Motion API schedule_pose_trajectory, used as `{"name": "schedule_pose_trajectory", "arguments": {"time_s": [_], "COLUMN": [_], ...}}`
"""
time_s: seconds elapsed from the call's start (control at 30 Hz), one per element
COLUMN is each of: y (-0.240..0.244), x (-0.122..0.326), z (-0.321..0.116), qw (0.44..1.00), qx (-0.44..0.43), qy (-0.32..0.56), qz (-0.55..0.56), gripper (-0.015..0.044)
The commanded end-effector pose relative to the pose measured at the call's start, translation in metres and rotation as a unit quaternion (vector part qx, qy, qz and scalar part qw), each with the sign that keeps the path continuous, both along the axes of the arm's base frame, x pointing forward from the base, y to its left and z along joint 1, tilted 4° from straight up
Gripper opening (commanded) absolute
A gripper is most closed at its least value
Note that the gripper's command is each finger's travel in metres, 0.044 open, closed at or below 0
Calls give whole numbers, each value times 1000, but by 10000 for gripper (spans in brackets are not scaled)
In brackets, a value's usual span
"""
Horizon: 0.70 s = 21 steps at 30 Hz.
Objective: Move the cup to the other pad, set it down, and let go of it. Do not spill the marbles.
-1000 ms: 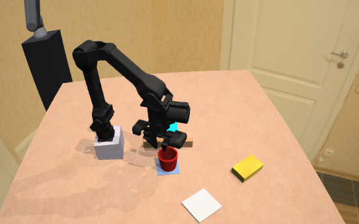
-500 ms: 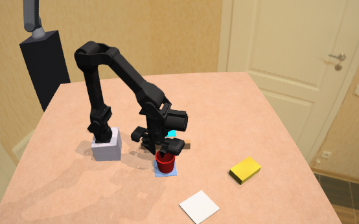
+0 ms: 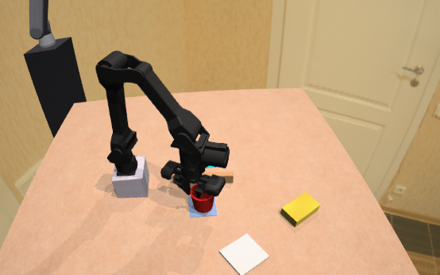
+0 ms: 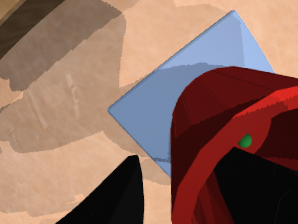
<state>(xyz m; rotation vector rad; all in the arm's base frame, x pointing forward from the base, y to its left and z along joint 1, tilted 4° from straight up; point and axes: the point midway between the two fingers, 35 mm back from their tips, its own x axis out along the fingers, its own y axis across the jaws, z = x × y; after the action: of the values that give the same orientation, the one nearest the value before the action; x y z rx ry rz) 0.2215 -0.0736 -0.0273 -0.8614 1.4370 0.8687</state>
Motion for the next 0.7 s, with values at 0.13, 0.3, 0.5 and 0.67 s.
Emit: {"name": "schedule_pose_trajectory", "arguments": {"time_s": [0.13, 0.3, 0.5, 0.67], "y": [0, 0, 0, 0], "x": [-1, -1, -1, 0], "z": [-2, -2, -2, 0], "qw": [1000, 1000, 1000, 1000], "qx": [0, 0, 0, 0], "qy": [1, 1, 1, 1], "qz": [0, 0, 0, 0], "gripper": [95, 42, 2, 0]}}
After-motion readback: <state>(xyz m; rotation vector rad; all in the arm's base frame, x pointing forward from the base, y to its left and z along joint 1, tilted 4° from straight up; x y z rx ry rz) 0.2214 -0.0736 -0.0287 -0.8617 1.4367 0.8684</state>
